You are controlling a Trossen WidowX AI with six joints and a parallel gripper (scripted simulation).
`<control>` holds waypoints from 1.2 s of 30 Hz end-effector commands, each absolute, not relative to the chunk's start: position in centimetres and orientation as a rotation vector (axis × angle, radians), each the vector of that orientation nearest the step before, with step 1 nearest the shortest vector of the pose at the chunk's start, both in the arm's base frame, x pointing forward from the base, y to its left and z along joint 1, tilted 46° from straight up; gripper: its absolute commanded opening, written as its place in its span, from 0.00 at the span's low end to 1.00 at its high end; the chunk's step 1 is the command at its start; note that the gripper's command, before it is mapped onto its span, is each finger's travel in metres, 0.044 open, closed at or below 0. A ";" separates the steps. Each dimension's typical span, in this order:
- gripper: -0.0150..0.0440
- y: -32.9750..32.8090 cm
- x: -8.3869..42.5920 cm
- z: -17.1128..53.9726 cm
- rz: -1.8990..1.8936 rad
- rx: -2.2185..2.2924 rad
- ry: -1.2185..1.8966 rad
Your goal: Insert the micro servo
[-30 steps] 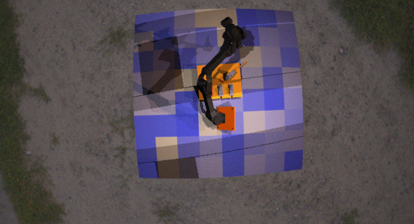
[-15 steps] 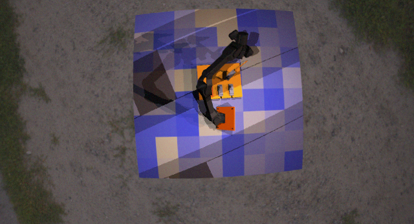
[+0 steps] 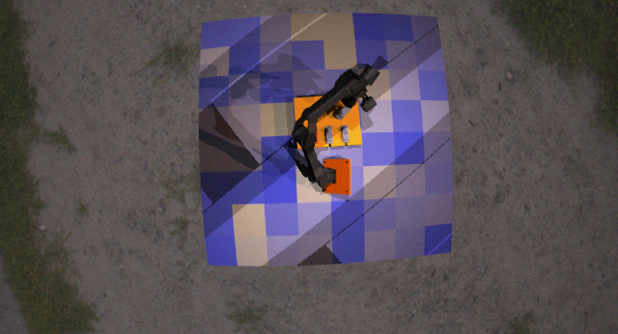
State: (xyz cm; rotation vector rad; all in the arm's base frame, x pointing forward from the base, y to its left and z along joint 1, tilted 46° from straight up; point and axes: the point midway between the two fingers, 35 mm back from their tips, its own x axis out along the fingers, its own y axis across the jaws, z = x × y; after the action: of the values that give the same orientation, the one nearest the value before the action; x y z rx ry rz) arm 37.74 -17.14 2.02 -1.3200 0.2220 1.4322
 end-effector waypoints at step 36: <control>1.00 -11.1 30.7 1.5 1.703 -1.146 -0.007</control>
State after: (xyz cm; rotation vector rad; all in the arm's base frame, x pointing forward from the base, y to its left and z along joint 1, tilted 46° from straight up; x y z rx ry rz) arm 30.63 -11.58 1.86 -1.1418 0.0100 1.7018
